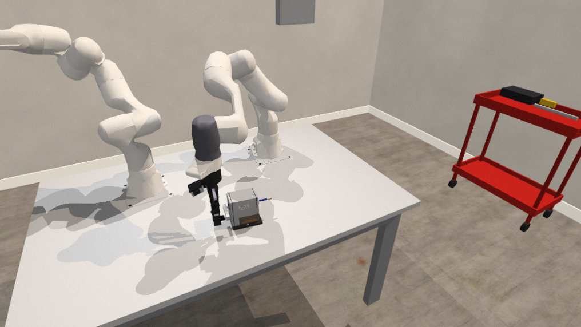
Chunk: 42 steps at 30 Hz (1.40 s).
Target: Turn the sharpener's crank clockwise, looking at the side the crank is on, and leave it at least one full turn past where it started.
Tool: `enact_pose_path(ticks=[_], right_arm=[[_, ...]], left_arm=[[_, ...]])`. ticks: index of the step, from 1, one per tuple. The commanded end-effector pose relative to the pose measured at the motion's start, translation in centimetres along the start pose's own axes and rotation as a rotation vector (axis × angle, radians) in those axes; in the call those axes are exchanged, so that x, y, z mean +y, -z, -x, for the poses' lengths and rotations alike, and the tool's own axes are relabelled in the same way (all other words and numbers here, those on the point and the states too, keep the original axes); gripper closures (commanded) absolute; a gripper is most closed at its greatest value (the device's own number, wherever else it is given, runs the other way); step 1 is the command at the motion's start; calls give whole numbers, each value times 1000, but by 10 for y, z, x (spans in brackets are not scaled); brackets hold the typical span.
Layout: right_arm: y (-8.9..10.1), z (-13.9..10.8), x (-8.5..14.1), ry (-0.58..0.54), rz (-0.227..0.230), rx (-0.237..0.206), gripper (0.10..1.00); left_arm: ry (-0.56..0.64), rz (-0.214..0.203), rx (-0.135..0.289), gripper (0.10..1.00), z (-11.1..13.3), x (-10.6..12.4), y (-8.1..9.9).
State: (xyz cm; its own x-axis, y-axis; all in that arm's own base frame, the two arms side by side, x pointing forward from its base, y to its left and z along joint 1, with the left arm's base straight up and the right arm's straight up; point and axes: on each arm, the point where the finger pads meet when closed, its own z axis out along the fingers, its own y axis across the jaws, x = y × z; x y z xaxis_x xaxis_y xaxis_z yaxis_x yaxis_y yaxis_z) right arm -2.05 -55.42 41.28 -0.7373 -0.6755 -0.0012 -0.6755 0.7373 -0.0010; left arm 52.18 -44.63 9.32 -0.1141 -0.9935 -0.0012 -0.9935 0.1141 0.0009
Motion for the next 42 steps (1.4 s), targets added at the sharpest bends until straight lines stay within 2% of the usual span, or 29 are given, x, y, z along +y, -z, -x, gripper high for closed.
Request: enact_pose_path(ticks=[1,17,42], right_arm=[[0,0,1,5,1,1,98],[0,0,1,5,1,1,98],[0,0,1,5,1,1,98]], left_arm=[[-4,-1,1,999,0,0,-7],[-4,-1,1,999,0,7,-25],[-4,-1,1,999,0,27,-44]])
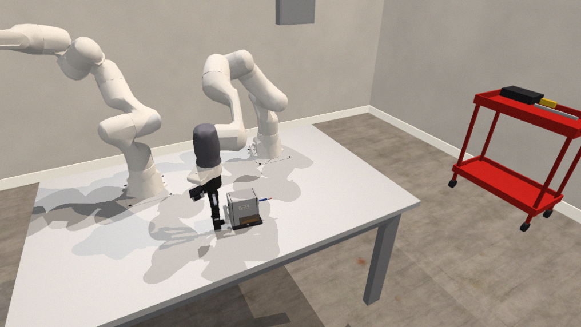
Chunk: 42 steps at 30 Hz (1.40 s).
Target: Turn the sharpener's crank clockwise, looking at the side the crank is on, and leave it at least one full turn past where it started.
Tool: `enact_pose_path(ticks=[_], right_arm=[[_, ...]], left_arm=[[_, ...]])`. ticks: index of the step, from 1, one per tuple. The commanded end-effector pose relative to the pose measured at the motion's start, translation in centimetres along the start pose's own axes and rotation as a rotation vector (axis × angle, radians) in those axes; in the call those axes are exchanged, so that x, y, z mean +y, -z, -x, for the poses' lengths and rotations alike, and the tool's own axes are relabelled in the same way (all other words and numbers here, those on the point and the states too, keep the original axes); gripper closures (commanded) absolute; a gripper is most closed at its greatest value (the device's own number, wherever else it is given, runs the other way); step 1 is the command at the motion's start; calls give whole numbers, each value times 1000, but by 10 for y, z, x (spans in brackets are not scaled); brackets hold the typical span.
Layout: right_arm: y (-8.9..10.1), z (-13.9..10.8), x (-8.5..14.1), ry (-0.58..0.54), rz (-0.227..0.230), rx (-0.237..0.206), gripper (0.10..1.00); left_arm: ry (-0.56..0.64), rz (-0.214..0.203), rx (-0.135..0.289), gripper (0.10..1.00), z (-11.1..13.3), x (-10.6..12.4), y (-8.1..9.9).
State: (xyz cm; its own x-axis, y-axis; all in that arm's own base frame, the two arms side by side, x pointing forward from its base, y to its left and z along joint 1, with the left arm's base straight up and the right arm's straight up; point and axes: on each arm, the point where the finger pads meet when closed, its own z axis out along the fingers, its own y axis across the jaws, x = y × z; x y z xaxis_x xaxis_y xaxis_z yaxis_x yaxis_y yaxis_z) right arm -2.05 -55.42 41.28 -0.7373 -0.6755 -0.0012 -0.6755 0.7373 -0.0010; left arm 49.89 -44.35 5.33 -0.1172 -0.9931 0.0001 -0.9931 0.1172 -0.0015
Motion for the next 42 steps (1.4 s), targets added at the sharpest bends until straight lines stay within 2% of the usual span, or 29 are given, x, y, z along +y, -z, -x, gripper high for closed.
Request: enact_pose_path(ticks=[1,22,42], right_arm=[[0,0,1,5,1,1,98],[0,0,1,5,1,1,98],[0,0,1,5,1,1,98]], left_arm=[[-1,2,0,999,0,5,-5],[-1,2,0,999,0,30,-10],[-1,2,0,999,0,53,-5]])
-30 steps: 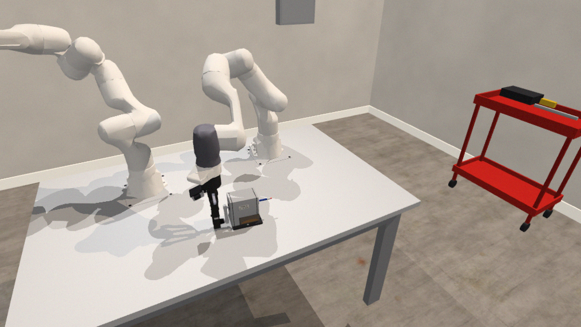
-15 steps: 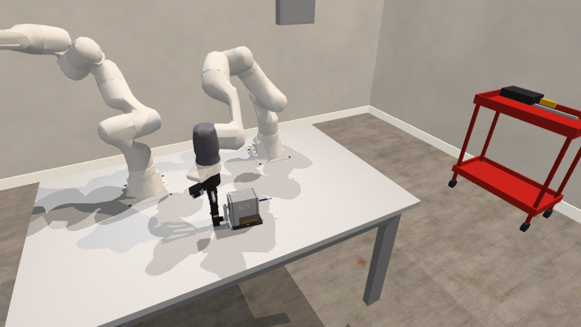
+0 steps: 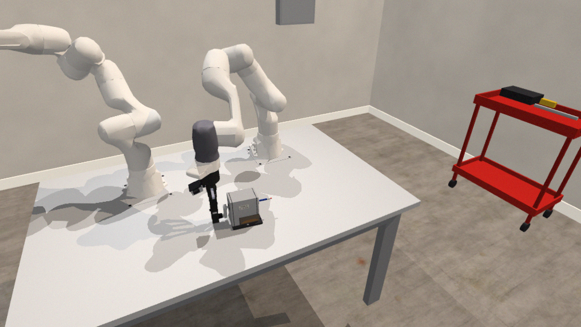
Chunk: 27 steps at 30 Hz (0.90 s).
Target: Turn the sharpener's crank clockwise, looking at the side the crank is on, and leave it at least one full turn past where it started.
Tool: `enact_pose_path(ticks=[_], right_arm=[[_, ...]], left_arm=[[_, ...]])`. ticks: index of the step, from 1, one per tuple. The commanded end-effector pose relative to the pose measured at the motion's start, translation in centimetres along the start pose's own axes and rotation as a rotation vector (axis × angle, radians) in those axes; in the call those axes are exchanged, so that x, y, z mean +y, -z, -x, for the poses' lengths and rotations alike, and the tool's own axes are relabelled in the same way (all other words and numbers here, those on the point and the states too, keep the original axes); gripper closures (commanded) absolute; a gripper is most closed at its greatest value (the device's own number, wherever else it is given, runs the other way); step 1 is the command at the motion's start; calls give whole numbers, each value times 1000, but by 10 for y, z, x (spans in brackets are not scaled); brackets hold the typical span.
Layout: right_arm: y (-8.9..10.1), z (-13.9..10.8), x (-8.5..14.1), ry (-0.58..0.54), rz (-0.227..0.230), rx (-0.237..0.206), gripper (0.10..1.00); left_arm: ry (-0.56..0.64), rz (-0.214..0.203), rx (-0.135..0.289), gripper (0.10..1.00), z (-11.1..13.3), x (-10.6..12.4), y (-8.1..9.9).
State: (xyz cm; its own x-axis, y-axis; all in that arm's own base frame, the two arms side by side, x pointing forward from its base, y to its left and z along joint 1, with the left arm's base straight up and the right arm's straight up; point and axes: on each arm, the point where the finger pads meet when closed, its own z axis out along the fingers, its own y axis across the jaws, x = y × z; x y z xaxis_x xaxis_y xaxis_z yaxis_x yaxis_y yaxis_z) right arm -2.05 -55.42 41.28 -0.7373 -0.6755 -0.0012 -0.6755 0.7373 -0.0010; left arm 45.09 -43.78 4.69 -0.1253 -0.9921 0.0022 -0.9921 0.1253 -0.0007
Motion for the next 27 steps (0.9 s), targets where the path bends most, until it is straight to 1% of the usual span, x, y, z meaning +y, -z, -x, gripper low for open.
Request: enact_pose_path(ticks=[1,20,27], right_arm=[[0,0,1,5,1,1,98],[0,0,1,5,1,1,98],[0,0,1,5,1,1,98]], left_arm=[[7,1,-2,999,0,6,2],[7,1,-2,999,0,21,14],[7,1,-2,999,0,27,22]])
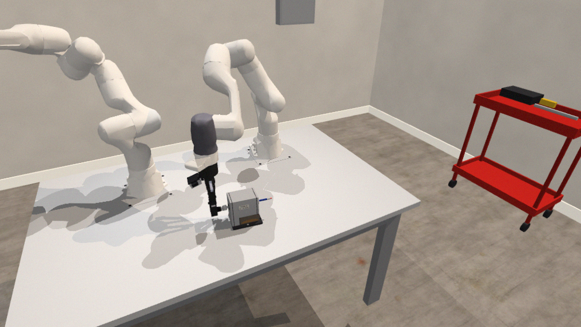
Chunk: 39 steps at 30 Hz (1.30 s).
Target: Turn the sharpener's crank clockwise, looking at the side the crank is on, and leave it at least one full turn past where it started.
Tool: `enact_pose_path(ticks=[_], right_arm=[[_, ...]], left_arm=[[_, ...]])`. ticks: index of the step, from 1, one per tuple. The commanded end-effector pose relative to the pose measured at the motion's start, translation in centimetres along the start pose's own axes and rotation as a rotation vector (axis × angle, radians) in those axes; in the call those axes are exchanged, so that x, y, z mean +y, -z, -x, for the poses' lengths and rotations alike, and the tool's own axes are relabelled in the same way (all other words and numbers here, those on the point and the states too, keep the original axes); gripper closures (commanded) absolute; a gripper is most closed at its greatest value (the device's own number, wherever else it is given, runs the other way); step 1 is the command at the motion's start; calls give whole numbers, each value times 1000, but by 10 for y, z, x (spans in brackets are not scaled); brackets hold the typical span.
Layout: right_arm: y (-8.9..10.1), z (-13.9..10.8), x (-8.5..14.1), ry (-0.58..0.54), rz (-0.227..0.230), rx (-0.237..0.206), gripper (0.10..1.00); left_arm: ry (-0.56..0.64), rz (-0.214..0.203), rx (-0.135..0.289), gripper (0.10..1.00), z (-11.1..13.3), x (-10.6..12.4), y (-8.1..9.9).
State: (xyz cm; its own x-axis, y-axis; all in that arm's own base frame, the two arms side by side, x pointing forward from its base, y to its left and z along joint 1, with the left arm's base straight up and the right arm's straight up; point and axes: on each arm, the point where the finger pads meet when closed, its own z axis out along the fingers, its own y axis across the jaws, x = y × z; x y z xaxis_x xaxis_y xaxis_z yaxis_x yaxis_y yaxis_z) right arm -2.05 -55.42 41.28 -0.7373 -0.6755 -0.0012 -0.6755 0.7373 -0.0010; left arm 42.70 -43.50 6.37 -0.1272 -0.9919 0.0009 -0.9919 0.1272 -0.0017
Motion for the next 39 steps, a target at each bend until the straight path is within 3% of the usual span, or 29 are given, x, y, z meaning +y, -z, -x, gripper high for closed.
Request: enact_pose_path(ticks=[1,39], right_arm=[[0,0,1,5,1,1,98],[0,0,1,5,1,1,98]], left_arm=[[9,2,-1,999,0,4,6],[9,2,-1,999,0,8,49]])
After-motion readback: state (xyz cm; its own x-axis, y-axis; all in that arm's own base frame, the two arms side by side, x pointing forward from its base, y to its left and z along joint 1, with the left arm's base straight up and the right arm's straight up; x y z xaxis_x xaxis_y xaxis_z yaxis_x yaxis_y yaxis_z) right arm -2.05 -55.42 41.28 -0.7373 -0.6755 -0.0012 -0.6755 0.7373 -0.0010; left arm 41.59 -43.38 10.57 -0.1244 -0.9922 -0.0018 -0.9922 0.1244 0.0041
